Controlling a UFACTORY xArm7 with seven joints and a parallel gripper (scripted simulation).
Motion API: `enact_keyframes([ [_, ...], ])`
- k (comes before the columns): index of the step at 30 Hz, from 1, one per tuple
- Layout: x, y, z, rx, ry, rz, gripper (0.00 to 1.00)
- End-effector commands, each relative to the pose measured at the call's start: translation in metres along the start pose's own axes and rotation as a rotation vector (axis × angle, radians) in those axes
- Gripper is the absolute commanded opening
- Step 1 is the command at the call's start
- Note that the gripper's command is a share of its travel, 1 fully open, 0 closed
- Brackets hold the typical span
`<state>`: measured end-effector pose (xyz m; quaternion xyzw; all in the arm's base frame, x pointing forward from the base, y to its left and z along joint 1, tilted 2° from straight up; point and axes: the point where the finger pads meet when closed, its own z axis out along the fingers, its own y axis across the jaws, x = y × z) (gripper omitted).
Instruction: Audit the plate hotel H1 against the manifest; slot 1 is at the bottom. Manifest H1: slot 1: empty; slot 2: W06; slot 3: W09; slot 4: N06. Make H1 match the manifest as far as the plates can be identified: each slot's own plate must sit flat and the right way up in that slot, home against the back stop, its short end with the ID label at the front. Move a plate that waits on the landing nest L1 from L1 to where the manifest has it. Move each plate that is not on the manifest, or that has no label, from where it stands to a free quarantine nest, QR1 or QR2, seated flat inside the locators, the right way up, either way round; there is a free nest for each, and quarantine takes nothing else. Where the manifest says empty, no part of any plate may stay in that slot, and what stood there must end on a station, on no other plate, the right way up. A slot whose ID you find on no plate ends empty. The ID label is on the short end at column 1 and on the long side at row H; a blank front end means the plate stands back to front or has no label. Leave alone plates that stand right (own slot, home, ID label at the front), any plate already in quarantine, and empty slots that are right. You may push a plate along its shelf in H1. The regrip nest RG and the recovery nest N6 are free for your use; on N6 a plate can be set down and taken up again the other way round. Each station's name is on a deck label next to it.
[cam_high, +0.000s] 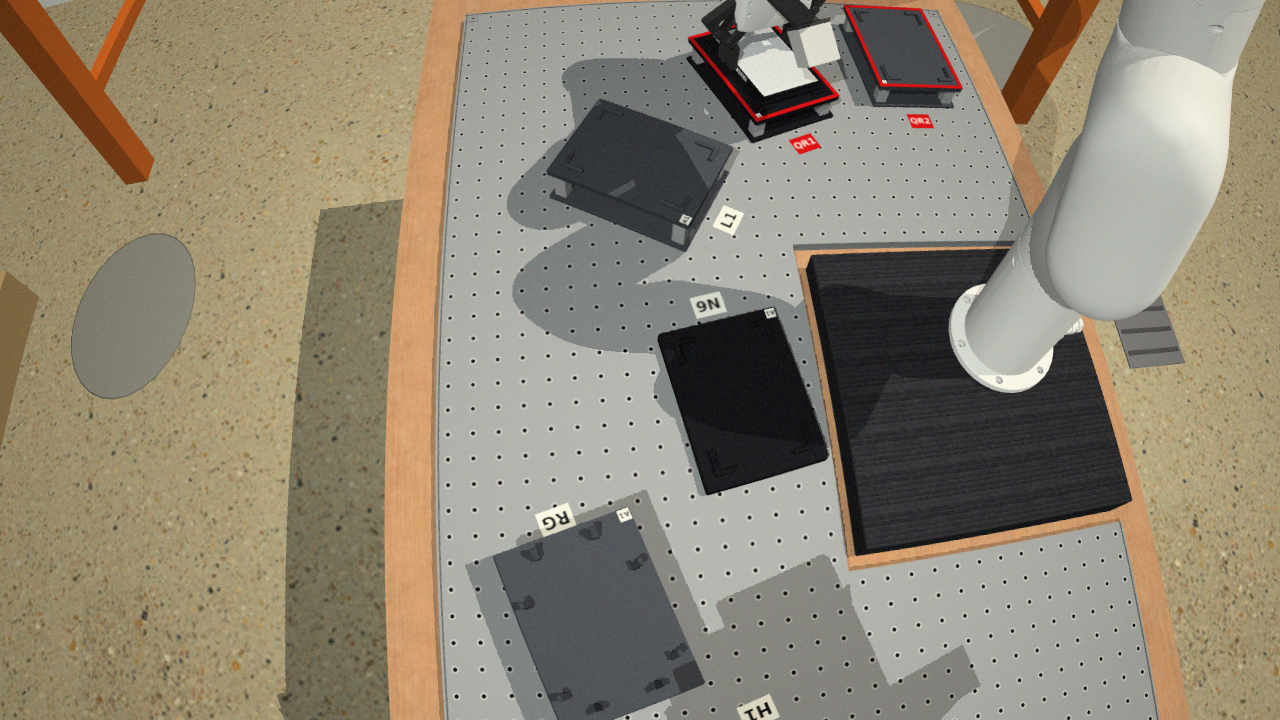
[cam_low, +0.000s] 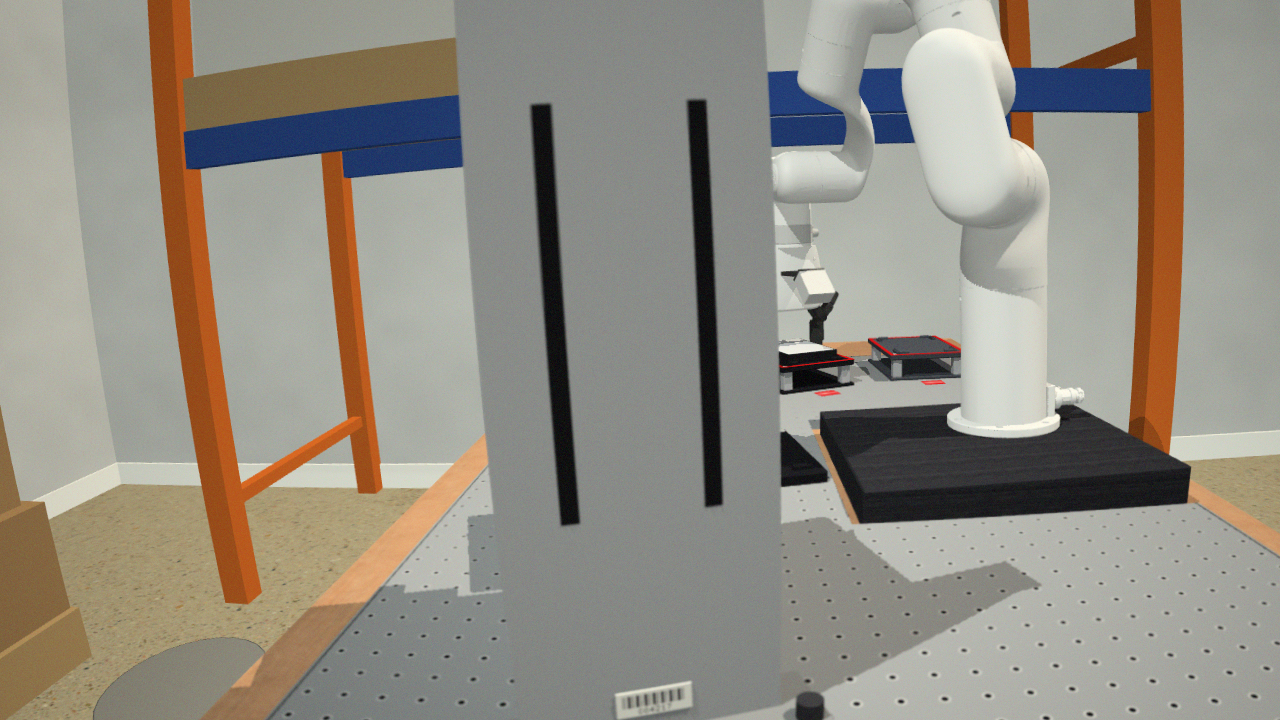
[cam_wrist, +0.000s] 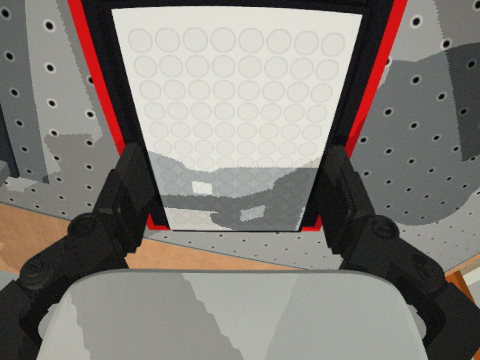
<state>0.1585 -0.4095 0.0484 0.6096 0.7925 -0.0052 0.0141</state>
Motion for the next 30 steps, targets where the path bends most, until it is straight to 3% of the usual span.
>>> enact_keyframes([
  [1,-0.0015,0.0002,-0.0013,-0.001,-0.004,0.000,1.00],
  [25,-0.0016,0.0002,-0.0013,-0.001,-0.004,0.000,1.00],
  [30,-0.0015,0.0002,-0.0096,-0.001,-0.004,0.000,1.00],
])
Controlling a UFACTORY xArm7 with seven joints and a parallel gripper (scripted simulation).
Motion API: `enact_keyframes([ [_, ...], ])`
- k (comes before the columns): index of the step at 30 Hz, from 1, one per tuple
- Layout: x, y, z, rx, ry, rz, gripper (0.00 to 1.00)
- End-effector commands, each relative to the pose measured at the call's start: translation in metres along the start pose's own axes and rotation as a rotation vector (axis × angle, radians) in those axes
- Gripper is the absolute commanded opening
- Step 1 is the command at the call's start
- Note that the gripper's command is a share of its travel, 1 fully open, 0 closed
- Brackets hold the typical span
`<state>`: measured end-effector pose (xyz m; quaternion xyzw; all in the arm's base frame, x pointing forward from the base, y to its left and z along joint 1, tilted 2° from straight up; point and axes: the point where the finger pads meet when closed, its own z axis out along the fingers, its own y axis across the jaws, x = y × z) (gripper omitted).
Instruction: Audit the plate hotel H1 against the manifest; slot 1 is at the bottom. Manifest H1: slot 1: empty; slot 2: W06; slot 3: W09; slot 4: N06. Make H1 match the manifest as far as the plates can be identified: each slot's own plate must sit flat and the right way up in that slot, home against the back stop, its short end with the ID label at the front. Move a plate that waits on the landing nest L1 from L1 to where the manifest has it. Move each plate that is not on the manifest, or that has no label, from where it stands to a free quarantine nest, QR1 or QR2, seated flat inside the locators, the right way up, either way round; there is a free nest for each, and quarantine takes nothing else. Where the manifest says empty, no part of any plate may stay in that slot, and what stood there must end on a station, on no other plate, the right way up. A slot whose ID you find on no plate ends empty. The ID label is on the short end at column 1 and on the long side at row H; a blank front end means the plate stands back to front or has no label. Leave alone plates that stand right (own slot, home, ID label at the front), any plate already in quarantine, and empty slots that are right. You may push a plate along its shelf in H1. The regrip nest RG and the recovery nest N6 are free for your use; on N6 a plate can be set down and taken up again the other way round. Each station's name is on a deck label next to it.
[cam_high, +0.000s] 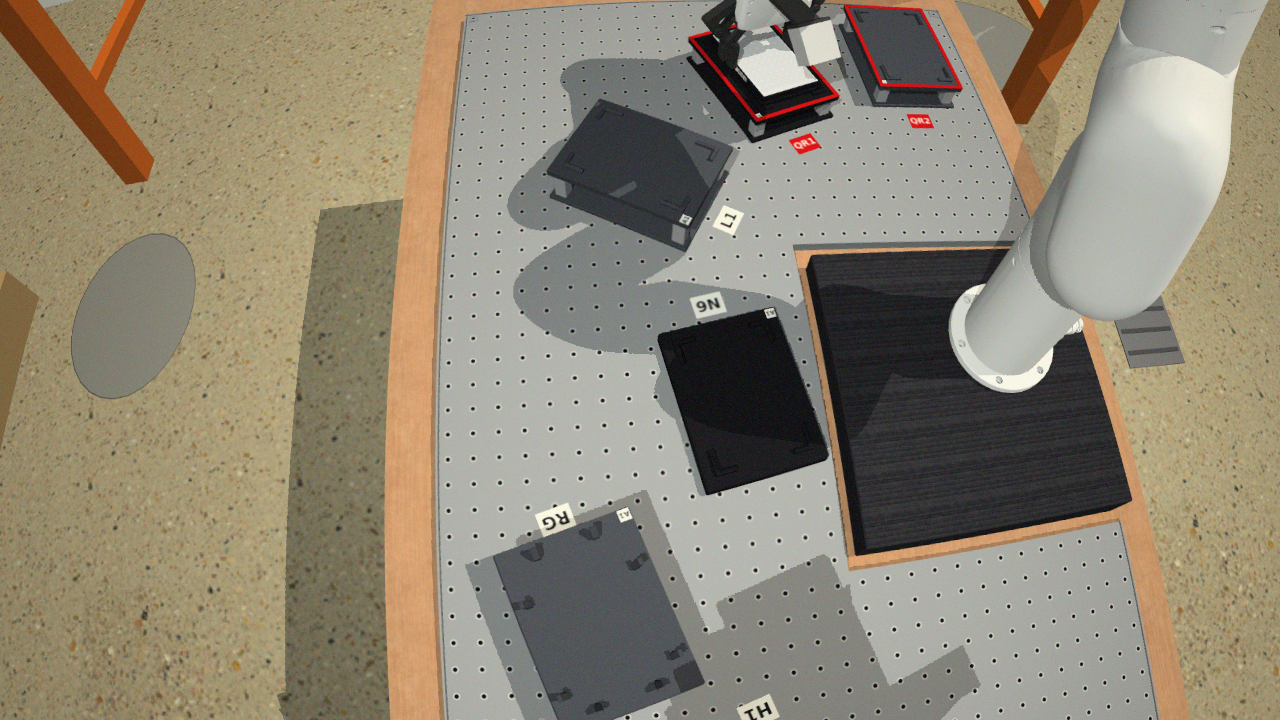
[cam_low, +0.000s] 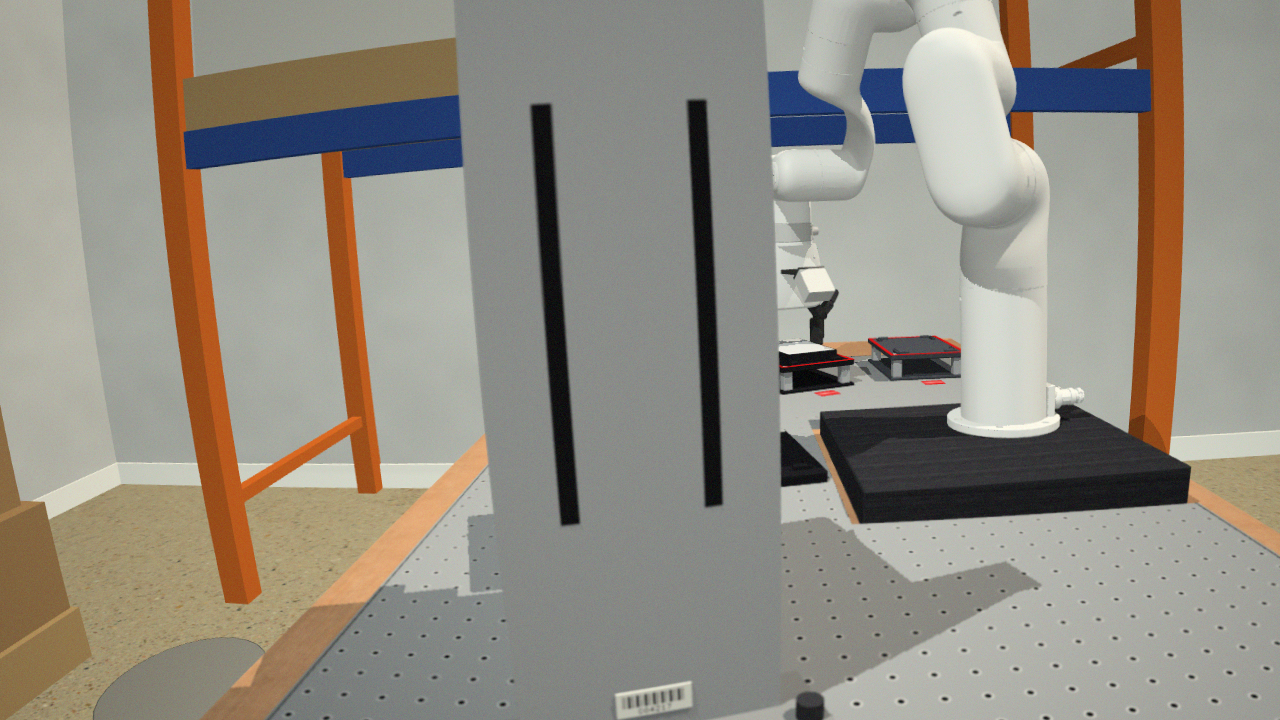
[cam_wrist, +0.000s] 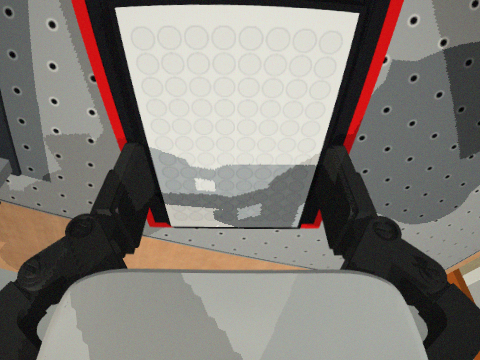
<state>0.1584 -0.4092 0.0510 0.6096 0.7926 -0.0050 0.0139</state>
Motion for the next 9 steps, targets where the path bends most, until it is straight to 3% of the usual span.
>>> enact_keyframes([
  [1,-0.0017,0.0002,-0.0086,-0.001,-0.005,0.000,1.00],
  [9,-0.0017,0.0002,-0.0136,-0.001,-0.005,0.000,1.00],
])
